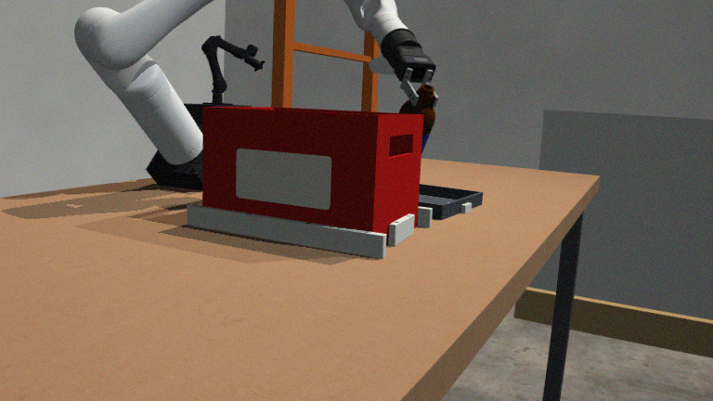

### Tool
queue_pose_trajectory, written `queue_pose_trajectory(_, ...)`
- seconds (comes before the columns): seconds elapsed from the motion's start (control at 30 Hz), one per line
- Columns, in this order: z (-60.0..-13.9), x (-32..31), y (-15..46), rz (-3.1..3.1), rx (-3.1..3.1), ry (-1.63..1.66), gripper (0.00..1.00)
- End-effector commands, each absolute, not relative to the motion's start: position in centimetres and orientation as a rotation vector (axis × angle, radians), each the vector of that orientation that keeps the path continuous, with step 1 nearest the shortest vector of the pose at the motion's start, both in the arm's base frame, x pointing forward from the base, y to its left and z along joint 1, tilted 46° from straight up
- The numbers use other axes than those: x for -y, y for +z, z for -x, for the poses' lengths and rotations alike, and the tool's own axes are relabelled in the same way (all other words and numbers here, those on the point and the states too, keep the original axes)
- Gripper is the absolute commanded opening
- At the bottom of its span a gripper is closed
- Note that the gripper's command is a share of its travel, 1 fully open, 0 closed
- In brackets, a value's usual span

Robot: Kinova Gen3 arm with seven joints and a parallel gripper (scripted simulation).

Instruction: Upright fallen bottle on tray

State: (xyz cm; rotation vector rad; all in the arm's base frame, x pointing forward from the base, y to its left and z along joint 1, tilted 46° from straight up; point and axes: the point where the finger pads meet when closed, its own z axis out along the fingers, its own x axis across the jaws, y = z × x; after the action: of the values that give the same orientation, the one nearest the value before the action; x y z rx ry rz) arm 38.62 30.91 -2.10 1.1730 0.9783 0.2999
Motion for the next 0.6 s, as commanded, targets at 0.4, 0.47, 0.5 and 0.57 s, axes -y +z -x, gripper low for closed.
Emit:
queue_pose_trajectory(0.4, -38.47, -31.01, -2.23, -1.118, -0.967, 0.329, 0.00)
queue_pose_trajectory(0.47, -38.47, -31.01, -2.23, -1.118, -0.967, 0.329, 0.00)
queue_pose_trajectory(0.5, -38.46, -31.01, -2.23, -1.117, -0.967, 0.329, 0.00)
queue_pose_trajectory(0.57, -38.46, -31.01, -2.23, -1.117, -0.967, 0.329, 0.00)
